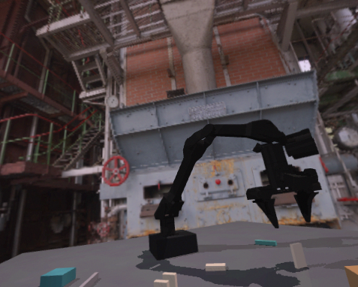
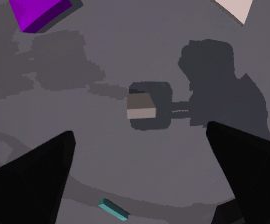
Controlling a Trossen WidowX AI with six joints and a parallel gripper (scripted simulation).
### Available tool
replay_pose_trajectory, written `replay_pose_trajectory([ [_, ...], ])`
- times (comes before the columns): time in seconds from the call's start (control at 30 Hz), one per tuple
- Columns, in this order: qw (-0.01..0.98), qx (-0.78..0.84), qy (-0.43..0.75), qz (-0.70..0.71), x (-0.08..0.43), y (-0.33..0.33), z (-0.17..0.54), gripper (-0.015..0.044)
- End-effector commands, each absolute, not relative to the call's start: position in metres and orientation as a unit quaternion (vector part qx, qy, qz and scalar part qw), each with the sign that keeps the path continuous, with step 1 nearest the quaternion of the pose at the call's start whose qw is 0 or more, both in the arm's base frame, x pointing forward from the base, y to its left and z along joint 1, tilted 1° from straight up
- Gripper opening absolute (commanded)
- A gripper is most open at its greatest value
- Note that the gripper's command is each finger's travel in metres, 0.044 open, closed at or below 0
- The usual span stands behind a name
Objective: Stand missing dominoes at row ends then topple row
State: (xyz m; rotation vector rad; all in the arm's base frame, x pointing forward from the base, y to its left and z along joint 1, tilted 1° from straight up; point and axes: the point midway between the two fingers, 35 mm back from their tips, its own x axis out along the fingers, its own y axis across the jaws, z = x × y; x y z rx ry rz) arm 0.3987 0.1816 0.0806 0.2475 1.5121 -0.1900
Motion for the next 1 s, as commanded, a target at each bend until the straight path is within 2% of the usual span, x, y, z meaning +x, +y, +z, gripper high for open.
replay_pose_trajectory([
  [0.0, 0.71, 0.112, 0.69, -0.089, 0.397, 0.182, 0.049, 0.044],
  [0.57, 0.71, 0.112, 0.69, -0.089, 0.397, 0.182, 0.014, 0.044],
  [0.97, 0.71, 0.112, 0.69, -0.089, 0.397, 0.182, 0.014, 0.0125],
])
